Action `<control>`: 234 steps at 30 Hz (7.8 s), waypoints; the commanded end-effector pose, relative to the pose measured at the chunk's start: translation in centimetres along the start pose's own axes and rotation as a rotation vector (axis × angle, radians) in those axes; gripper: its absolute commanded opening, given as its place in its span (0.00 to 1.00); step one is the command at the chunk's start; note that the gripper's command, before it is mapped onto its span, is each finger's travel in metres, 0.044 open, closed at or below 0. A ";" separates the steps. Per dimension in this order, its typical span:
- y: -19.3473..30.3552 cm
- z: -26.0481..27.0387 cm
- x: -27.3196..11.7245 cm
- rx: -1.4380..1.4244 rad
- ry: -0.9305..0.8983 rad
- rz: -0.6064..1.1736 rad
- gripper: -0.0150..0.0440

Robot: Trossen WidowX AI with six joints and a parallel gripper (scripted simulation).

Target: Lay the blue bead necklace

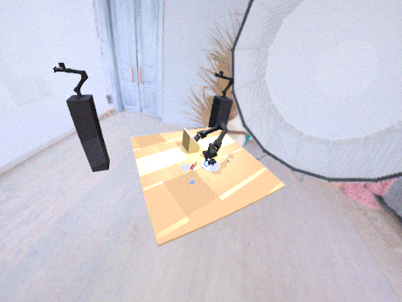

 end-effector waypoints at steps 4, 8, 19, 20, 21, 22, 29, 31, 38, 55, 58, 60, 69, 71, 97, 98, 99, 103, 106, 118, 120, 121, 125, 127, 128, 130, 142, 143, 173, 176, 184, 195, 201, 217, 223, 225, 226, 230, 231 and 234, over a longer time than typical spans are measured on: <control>0.0 -0.1 0.5 -0.007 0.002 0.002 0.65; 0.0 -0.1 0.8 -0.007 0.001 0.002 0.60; 0.1 0.0 2.6 -0.004 -0.004 0.000 0.48; 0.1 0.0 2.7 -0.004 -0.004 0.000 0.47; 0.1 0.0 2.9 -0.004 -0.005 0.000 0.46; 0.1 0.0 3.1 -0.003 -0.005 0.000 0.46; 0.1 0.1 3.8 -0.002 -0.007 -0.001 0.46; 0.0 0.0 3.5 -0.008 -0.006 0.004 0.37; 0.0 0.0 3.5 -0.008 -0.006 0.004 0.25; 0.0 0.0 3.5 -0.008 -0.006 0.004 0.25; 0.0 0.0 3.5 -0.008 -0.006 0.004 0.25; 0.0 0.0 3.5 -0.008 -0.006 0.004 0.25; 0.1 0.1 3.1 -0.004 -0.007 0.001 0.25; 0.1 0.1 2.9 -0.002 -0.007 -0.001 0.25; 0.7 -0.7 3.4 -0.007 -0.004 0.001 0.61; 0.7 -0.7 3.4 -0.007 -0.004 0.001 0.65; 0.7 -0.7 3.4 -0.007 -0.004 0.001 0.70; 0.7 -0.7 3.3 -0.006 -0.005 0.001 0.88; 0.7 -0.7 3.2 -0.003 -0.007 0.001 1.00; 0.7 -0.7 2.9 -0.003 -0.007 -0.001 1.00; 0.7 -0.7 2.9 -0.003 -0.007 -0.001 1.00; 0.7 -0.7 2.9 -0.003 -0.007 -0.001 1.00; 0.7 -0.7 2.9 -0.003 -0.007 -0.001 1.00; 0.7 -0.7 2.9 -0.003 -0.007 -0.001 1.00; 0.7 -0.7 2.9 -0.003 -0.007 -0.001 1.00; 0.7 -0.7 2.9 -0.003 -0.007 -0.001 1.00; -0.2 -0.1 -0.2 0.135 -0.007 0.001 0.60; -0.2 -0.1 -0.2 0.135 -0.007 0.001 0.56; -0.2 -0.1 3.7 0.136 -0.007 -0.001 0.46; -0.3 -0.1 3.5 0.130 -0.005 0.004 0.41; -0.3 -0.1 3.5 0.130 -0.005 0.004 0.25; -0.3 -0.1 3.5 0.130 -0.005 0.004 0.25; -0.3 -0.1 3.5 0.130 -0.005 0.004 0.25; -0.3 -0.1 3.3 0.131 -0.006 0.002 0.25; -0.2 -0.3 2.9 0.136 -0.007 -0.001 0.25; 0.0 -0.8 2.9 0.135 -0.007 0.000 0.25; 0.0 -1.1 2.9 0.135 -0.007 0.000 0.25; 0.2 -1.6 2.9 0.135 -0.006 0.000 0.25; 0.2 -1.6 2.9 0.135 -0.006 0.000 0.25; 0.2 -1.6 3.3 0.135 -0.006 0.000 0.25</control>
Point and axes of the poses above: the point midway between the two fingers, 35 mm back from their tips, its own x axis out along the fingers, its own z axis across the jaws, y = z × x, the point moved 5 cm from there along -x, back along the fingers, and after that the axes turned 7 degrees about x, right-handed, at the moved point
